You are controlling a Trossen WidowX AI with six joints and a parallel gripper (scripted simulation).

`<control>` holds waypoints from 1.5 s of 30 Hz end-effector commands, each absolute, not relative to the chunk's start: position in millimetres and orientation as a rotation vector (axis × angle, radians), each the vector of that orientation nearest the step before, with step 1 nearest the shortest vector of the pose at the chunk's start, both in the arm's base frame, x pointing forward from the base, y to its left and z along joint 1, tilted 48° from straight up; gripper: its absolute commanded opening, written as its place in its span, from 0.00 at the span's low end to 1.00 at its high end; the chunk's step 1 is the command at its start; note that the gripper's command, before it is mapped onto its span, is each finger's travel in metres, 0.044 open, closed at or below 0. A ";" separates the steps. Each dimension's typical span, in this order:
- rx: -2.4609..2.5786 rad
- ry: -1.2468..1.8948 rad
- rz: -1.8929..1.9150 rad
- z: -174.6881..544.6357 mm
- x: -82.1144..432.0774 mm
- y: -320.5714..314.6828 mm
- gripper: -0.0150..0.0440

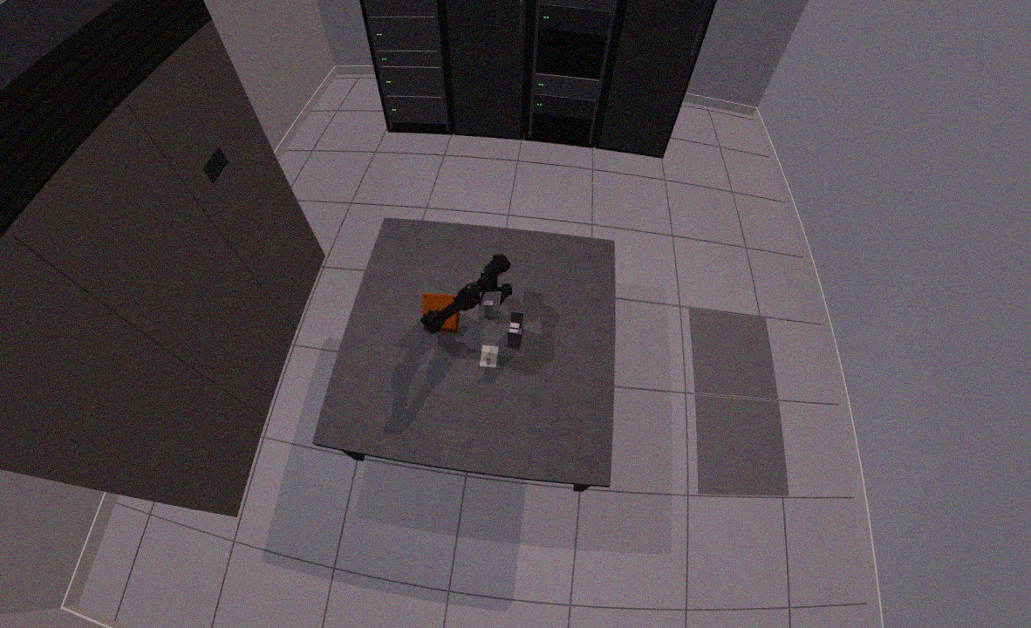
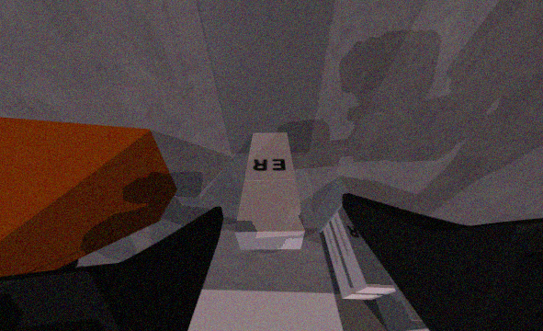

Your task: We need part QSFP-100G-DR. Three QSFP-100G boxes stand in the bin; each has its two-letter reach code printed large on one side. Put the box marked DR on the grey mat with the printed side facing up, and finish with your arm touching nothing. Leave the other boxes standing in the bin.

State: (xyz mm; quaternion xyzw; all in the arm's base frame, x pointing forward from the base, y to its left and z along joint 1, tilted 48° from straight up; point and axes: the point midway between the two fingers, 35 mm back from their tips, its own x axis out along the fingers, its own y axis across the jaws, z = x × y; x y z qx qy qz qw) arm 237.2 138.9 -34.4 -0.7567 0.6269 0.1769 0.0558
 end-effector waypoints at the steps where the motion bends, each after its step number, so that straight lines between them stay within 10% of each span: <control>1: -2.294 1.902 0.536 -34.1 237.4 139.1 1.00; 45: -2.298 1.742 0.637 -27.4 220.9 193.8 1.00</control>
